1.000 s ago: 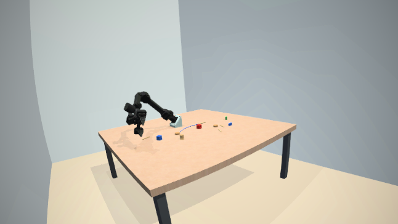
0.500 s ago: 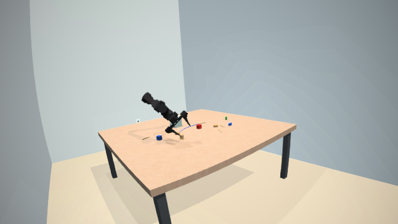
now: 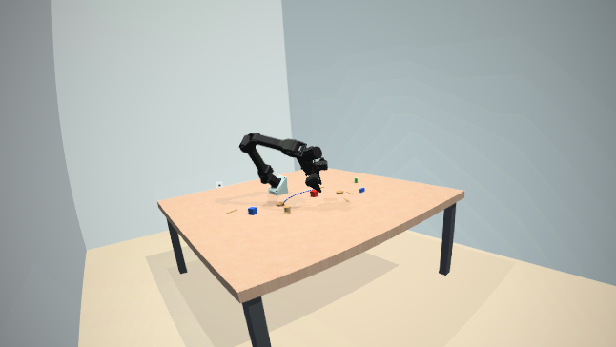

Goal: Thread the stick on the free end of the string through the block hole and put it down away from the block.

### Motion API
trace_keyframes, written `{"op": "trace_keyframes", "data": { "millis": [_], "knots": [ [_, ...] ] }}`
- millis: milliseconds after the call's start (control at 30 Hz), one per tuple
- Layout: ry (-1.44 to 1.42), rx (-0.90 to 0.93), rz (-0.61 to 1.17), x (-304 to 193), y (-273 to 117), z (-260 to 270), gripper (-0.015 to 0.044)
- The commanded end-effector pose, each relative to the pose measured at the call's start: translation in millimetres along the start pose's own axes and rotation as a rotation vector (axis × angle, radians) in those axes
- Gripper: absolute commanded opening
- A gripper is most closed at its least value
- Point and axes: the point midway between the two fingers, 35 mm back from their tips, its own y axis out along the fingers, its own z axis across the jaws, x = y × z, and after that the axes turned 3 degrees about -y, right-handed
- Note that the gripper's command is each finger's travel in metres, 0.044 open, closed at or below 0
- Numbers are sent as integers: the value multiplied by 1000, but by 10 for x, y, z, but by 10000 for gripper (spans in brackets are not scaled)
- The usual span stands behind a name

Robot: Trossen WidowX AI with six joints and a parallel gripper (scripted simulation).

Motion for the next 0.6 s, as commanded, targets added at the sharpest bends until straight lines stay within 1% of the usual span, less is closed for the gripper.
{"op": "trace_keyframes", "data": {
  "millis": [0, 133, 200, 567],
  "knots": [
    [-431, 38, 181, -73, 150, 634, 440],
    [-916, 76, 384, -262, 213, 1168, 440],
    [-1075, 89, 456, -342, 218, 1308, 440],
    [-1095, 91, 466, -352, 218, 1325, 440]
  ]
}}
